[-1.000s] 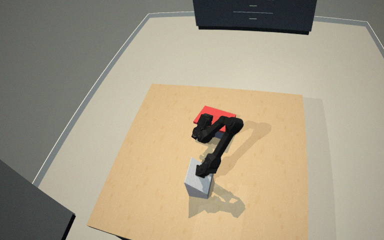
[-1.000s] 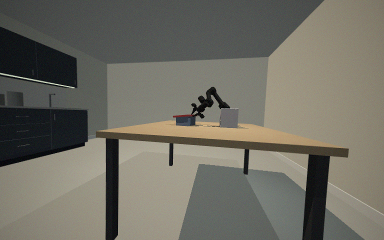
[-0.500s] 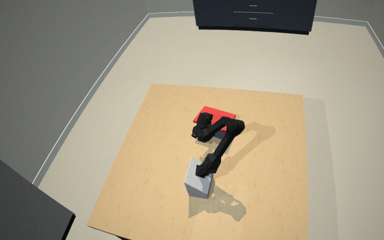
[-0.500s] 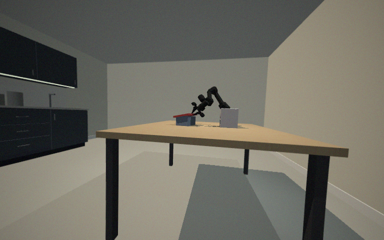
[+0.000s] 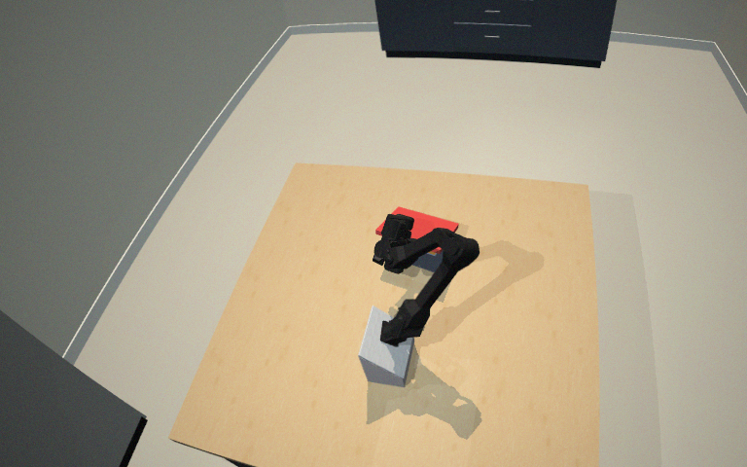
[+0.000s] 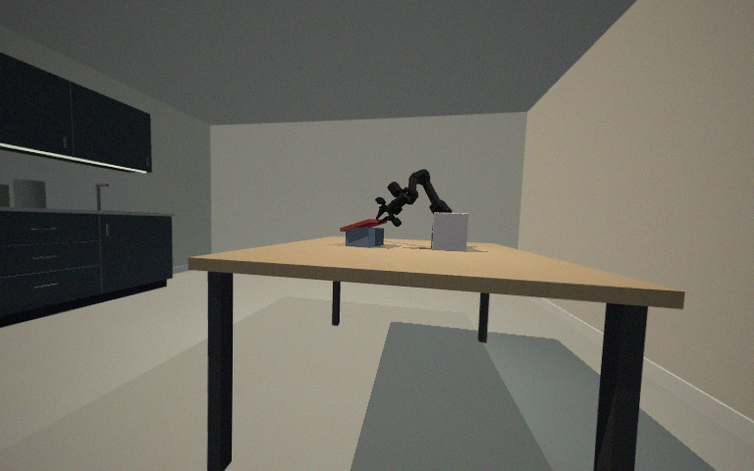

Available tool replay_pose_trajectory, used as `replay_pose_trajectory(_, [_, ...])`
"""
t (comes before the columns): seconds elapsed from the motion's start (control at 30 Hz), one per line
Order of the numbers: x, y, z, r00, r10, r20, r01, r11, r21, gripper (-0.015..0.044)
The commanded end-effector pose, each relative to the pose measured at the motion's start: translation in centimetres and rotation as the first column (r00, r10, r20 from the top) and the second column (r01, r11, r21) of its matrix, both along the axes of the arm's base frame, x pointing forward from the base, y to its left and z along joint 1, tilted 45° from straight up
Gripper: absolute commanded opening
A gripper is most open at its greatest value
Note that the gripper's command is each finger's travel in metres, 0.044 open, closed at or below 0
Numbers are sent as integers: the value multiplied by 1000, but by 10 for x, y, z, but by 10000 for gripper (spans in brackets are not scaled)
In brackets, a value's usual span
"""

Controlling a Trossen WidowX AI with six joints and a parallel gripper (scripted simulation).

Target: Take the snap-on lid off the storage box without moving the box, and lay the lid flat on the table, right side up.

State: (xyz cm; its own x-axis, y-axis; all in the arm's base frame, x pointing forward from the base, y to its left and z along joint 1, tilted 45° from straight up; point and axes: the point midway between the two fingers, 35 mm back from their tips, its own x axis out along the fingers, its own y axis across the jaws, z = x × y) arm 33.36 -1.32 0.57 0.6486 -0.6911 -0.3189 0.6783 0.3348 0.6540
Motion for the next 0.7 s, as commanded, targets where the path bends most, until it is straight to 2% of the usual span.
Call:
replay_pose_trajectory(0.0, [6,7,9,1000,4,21,-4,1000,6,0])
replay_pose_trajectory(0.67, [17,23,29,1000,4,21,-4,1000,7,0])
